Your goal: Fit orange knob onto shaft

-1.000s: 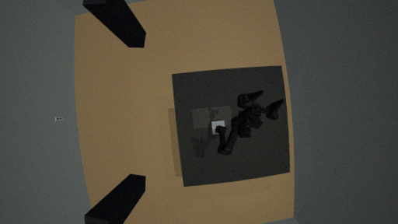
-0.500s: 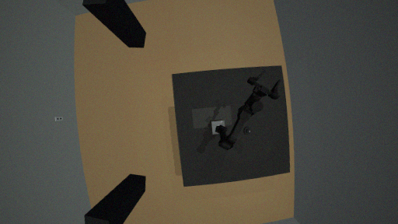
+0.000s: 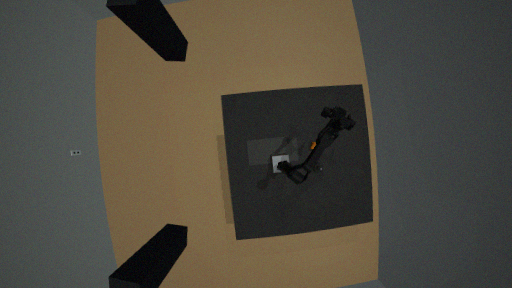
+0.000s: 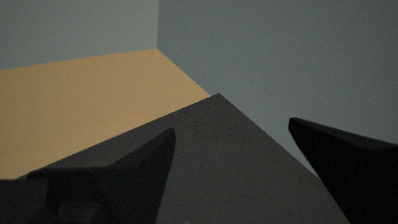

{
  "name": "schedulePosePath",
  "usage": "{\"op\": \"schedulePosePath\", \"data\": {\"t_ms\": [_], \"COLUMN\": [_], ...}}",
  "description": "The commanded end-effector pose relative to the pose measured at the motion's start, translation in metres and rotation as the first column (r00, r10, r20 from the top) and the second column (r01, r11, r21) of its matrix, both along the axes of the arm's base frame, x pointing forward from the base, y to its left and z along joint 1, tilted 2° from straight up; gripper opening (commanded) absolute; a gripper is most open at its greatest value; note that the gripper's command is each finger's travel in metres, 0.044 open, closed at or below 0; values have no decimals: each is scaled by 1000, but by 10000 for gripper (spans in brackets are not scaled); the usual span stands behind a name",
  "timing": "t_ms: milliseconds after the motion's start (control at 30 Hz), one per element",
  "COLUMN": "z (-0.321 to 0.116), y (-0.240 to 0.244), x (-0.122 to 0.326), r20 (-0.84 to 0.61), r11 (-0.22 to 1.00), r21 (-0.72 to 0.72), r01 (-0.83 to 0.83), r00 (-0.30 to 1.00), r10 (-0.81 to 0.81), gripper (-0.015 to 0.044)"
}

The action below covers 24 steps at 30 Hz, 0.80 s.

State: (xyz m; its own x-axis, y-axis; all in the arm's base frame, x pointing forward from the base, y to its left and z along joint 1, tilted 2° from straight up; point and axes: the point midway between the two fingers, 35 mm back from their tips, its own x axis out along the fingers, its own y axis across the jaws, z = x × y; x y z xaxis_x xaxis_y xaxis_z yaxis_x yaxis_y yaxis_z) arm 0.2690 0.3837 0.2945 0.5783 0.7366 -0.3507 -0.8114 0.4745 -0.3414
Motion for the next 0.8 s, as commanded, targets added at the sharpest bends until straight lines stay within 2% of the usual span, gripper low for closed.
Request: {"op": "schedulePosePath", "data": {"t_ms": [0,300,500,600,767], "z": [-71,-192,-257,-269,-270], "y": [-23,-98,-168,-186,-196], "x": [22,36,16,8,4], "r20": [-106,-351,-537,-581,-581], "r11": [974,807,649,610,608], "r21": [-226,-587,-721,-735,-736], "r01": [17,-70,-244,-297,-298], "r00": [993,920,788,740,739], "r10": [-42,-175,-301,-340,-341], "gripper": [440,440,440,440,440]}}
